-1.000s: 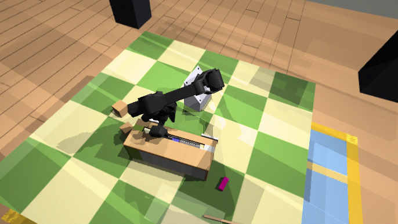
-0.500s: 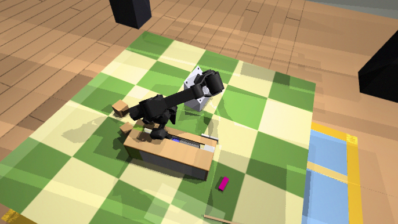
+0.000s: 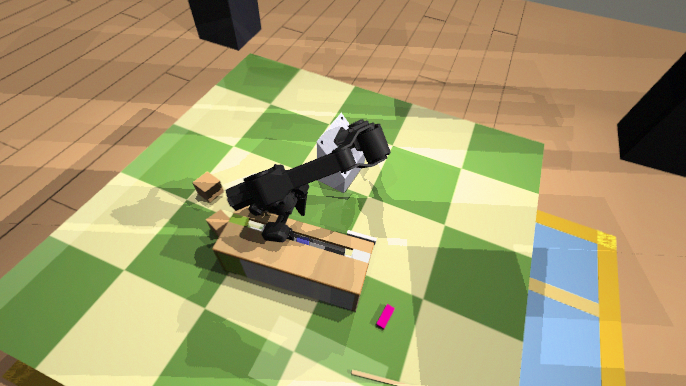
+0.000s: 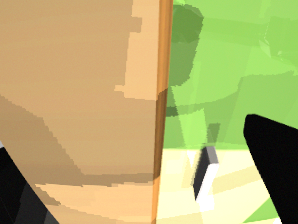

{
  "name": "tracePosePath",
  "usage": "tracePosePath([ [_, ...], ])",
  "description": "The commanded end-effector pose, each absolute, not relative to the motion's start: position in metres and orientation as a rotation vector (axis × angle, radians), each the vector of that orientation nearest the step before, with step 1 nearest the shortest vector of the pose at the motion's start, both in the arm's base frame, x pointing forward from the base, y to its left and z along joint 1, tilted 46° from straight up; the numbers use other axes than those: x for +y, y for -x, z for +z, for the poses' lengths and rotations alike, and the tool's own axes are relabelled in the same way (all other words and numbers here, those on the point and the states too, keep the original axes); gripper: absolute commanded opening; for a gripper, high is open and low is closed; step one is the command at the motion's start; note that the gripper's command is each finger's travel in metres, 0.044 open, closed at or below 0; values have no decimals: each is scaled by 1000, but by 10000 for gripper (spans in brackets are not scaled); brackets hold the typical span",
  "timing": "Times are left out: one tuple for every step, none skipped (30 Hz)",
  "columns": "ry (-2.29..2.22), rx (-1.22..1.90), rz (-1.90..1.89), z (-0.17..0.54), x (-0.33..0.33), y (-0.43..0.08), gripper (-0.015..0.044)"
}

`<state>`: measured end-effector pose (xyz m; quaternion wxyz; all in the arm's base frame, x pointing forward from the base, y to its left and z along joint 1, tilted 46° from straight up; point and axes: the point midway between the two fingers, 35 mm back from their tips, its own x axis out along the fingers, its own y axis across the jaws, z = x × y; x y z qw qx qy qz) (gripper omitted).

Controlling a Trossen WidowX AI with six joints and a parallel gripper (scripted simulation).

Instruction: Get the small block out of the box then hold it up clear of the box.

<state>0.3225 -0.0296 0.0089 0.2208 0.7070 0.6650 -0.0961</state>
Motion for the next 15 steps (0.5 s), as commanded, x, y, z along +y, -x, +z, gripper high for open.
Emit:
tracePosePath([
  [-1960,1844,-266,13,-23,-321,400],
  [-1960,1844,-266,14,-22,-321,400],
  [-1960,1844,-266,15,-21,-321,400],
  [-1960,1844,-266,16,-20,-321,400],
  [-1960,1844,-266,17,-19,-321,400],
  [-1960,1844,-265,18,-18,-320,400],
  [-1960,1844,-265,19,-17,-320,400],
  [-1960,1844,-265,20,-16,-320,400],
  [-1960,1845,-265,21,-15,-320,400],
  [-1960,1845,-265,22,-13,-320,400],
  [-1960,1845,-265,23,-12,-320,400],
  [-1960,1845,-265,24,-11,-319,400],
  [-1960,1845,-265,25,-10,-319,400],
  [-1960,1845,-265,26,-9,-319,400],
  [-1960,1845,-265,27,-8,-319,400],
])
